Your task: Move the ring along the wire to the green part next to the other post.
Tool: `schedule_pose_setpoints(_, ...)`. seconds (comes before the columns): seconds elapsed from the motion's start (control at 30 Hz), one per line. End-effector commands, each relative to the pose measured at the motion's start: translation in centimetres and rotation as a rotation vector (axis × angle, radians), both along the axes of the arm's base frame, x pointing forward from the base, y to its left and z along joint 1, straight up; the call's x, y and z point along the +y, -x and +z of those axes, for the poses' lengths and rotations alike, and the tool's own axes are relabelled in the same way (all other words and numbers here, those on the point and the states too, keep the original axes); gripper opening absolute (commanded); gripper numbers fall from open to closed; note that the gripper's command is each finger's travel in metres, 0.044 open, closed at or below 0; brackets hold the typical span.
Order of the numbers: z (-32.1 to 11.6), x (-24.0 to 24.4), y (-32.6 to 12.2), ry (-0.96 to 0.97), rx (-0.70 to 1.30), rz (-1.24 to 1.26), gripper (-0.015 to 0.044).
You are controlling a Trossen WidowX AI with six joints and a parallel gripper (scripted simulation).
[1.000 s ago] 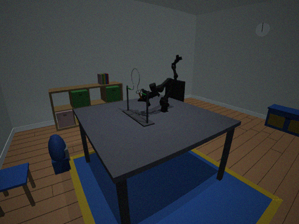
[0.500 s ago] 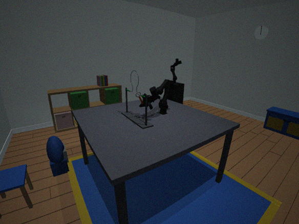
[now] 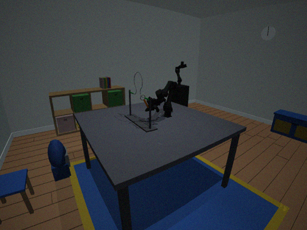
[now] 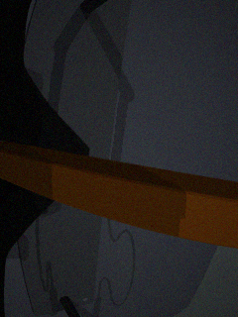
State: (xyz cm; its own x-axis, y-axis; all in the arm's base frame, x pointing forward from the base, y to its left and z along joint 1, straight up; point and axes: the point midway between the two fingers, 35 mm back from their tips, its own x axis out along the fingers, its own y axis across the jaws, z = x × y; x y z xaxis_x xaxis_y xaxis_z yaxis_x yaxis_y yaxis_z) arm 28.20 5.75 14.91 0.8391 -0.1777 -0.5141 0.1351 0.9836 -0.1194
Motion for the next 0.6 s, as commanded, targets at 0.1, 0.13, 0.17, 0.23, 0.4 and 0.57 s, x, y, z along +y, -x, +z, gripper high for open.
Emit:
schedule_pose_setpoints(0.1, 0.1, 1.5, -0.1, -0.054, -0.005, 0.0, -0.015)
schedule_pose_setpoints(0.13, 0.1, 1.6, -0.1, -0.057, -0.005, 0.0, -0.015)
schedule_pose_setpoints(0.17, 0.1, 1.8, -0.1, -0.059, -0.005, 0.0, -0.015)
schedule_pose_setpoints(0.23, 0.1, 2.0, -0.1, -0.063, -0.006, 0.0, -0.015)
schedule_pose_setpoints(0.4, 0.1, 2.6, -0.1, -0.068, -0.007, 0.0, -0.015)
schedule_pose_setpoints(0.57, 0.1, 3.1, -0.1, -0.071, -0.008, 0.0, -0.015)
